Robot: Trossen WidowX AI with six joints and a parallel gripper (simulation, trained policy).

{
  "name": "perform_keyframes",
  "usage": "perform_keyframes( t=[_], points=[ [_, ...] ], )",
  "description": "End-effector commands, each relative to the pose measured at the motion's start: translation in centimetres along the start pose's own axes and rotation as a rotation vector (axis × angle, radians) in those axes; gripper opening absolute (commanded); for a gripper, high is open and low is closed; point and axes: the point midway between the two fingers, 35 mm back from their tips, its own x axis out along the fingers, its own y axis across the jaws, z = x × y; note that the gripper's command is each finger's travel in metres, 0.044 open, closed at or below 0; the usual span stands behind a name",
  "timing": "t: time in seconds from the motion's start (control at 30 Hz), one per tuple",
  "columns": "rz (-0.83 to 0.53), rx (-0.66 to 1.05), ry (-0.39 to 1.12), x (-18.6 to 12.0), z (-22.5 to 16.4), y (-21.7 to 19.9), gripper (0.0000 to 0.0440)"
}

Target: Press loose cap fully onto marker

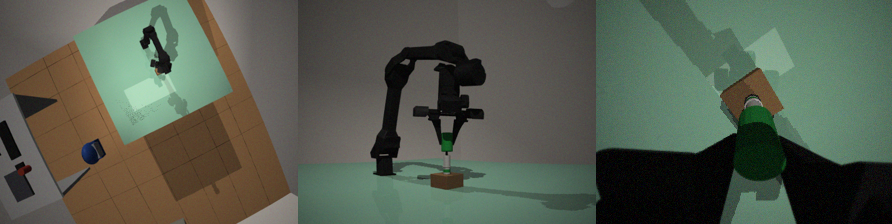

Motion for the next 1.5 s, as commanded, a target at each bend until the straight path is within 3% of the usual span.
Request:
perform_keyframes(
  t=[0.0,0.53,0.67,1.47],
  points=[
    [-0.01,0.006,0.022,1.0,-0.1,-0.1,0.0],
    [-0.022,-0.044,0.06,5.3,0.2,-0.2,0.0001],
    [-0.038,-0.051,0.066,6.2,0.3,-0.5,0.0106],
    [-0.056,-0.103,0.065,7.2,0.2,-1.1,0.014]
  ],
)
